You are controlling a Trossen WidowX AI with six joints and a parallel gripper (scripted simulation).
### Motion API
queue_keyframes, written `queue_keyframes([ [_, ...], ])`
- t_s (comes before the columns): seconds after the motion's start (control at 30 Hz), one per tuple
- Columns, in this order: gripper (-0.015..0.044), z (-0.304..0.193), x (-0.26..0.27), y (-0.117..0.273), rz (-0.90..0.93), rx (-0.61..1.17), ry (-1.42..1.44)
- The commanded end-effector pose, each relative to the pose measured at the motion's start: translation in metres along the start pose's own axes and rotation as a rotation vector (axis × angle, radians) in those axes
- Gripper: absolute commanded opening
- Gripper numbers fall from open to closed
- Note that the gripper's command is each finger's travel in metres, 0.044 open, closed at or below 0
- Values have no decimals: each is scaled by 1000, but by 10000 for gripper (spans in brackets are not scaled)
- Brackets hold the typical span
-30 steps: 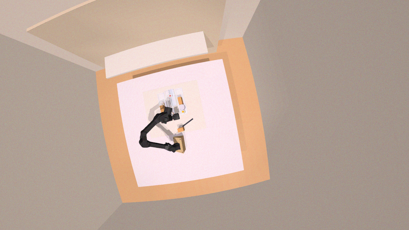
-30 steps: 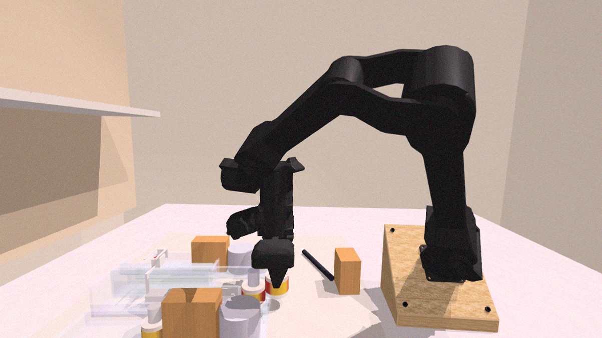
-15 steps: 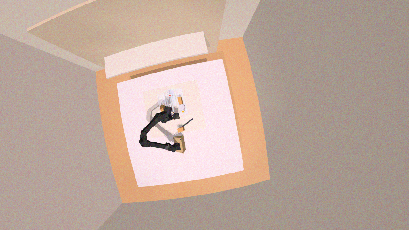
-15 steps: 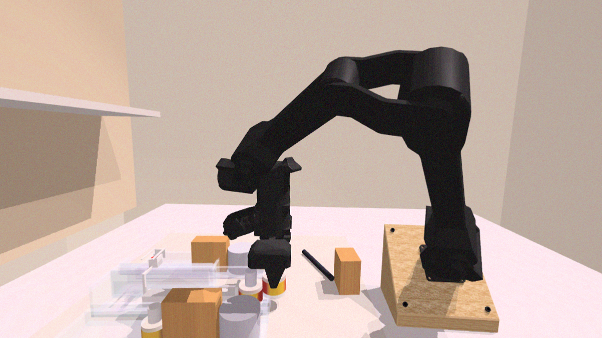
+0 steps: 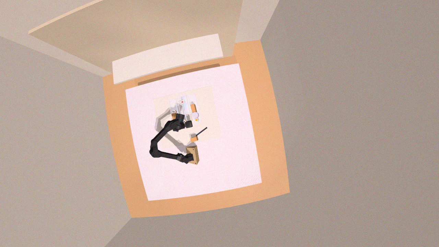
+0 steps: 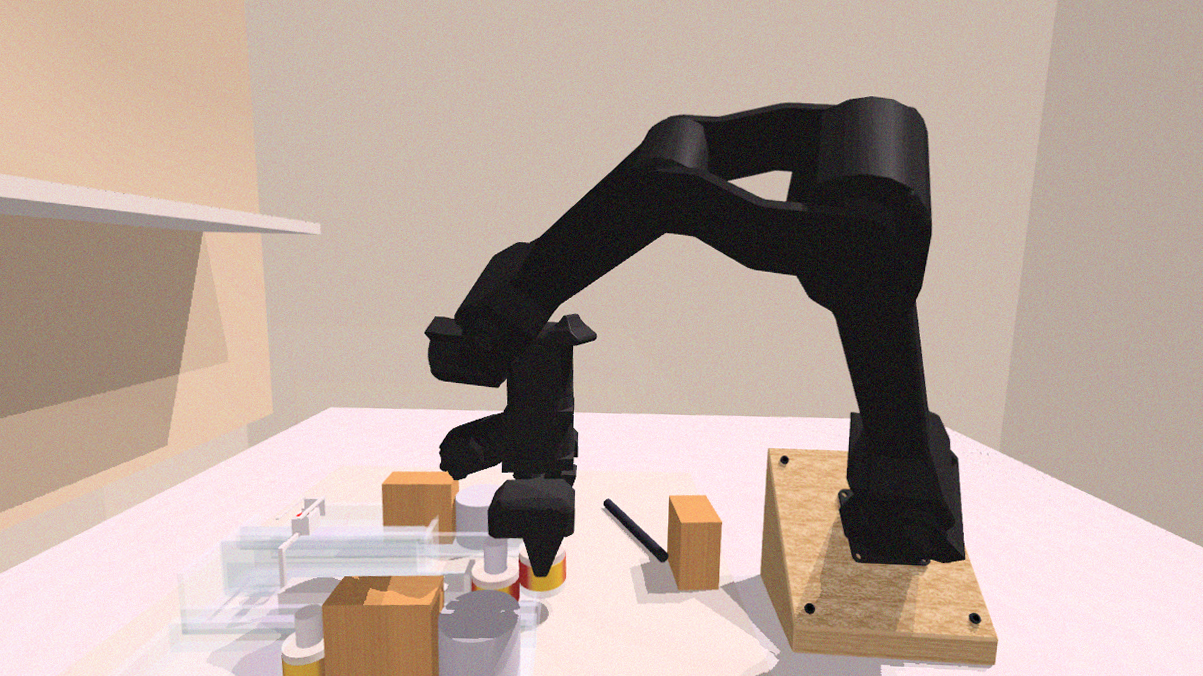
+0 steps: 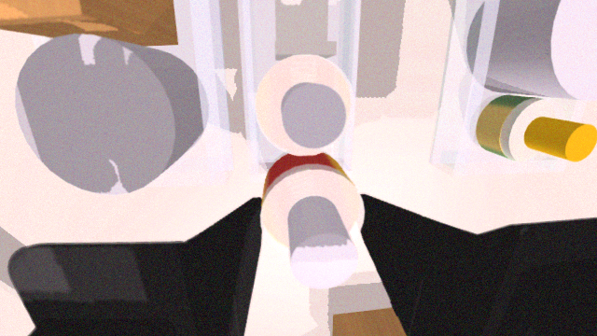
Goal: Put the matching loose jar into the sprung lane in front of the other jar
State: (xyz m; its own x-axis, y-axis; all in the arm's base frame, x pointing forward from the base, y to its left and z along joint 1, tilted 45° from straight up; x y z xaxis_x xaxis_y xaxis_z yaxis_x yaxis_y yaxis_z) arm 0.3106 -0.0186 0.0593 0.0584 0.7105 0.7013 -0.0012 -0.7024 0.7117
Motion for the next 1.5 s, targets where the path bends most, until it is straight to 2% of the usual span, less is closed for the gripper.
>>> queue_keyframes([
  [0.0,0,6,3,2,7,-16,7],
  [1.47,0,21,6,4,7,-17,8],
])
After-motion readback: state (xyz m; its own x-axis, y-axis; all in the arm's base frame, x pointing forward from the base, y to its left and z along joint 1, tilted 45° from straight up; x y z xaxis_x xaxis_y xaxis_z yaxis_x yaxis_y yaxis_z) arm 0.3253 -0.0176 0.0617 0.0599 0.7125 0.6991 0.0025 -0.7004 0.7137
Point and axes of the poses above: the point midway between the two fingers, 35 mm back from their tips, its own y axis back along the fingers, its own x axis across the jaws, z = x × y, the point moved 5 cm from there along y, back along the fingers, and after that the axes turned 9 degrees about -y, right-handed, at the moved point
